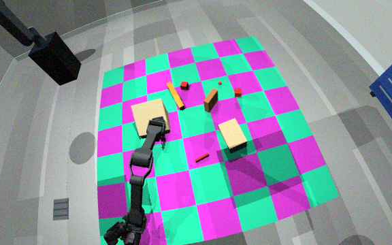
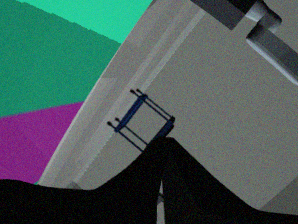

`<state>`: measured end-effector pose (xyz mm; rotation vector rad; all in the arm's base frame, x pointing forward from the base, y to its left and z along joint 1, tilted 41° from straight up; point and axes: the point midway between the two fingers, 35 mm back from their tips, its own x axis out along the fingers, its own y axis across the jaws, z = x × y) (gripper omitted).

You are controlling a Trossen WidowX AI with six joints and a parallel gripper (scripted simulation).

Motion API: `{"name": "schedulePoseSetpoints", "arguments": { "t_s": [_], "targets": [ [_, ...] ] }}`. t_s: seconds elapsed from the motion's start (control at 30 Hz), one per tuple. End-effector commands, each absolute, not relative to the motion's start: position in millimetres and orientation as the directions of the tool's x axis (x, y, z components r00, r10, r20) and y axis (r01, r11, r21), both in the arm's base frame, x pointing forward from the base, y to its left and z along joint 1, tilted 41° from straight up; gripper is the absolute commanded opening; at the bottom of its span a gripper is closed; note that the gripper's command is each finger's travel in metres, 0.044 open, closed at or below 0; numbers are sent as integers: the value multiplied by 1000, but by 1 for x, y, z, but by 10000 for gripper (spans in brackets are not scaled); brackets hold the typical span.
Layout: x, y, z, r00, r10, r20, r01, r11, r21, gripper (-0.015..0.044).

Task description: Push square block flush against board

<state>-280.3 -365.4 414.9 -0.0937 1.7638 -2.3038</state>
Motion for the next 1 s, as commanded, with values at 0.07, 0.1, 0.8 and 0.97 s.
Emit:
{"name": "schedulePoseSetpoints", "arguments": {
  "t_s": [0.07, 0.1, 0.8, 0.97],
  "targets": [
    [-239, -393, 412, -925, -364, -112, 234, -313, -921, 0],
    [-232, -398, 412, -915, -386, -114, 250, -323, -913, 0],
    [-59, -454, 406, -597, -784, -172, 659, -356, -662, 0],
    [-8, -459, 397, -483, -853, -198, 753, -289, -592, 0]
  ]
}}
